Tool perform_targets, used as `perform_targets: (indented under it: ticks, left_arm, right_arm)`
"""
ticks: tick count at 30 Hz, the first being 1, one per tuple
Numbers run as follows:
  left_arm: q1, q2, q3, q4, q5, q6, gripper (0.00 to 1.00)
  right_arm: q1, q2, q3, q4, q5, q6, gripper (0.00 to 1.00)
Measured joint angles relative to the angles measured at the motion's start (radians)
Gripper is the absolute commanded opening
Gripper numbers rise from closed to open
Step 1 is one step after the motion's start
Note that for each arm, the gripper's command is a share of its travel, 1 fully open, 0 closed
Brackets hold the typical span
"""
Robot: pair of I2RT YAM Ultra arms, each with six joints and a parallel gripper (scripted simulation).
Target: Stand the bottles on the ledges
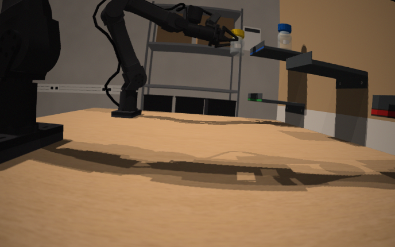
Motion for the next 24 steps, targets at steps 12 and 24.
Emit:
perform_targets:
  ticks: [12,24]
  left_arm:
    - [-0.388,-0.015,0.214,-0.126,-0.355,-0.072,0.49]
    - [-0.887,0.226,0.317,-0.147,-0.781,-0.124,0.49]
  right_arm:
    - [-0.312,0.18,-0.351,0.359,-0.242,0.06,0.5]
    - [-0.266,0.293,-0.477,0.62,-0.301,0.093,0.5]
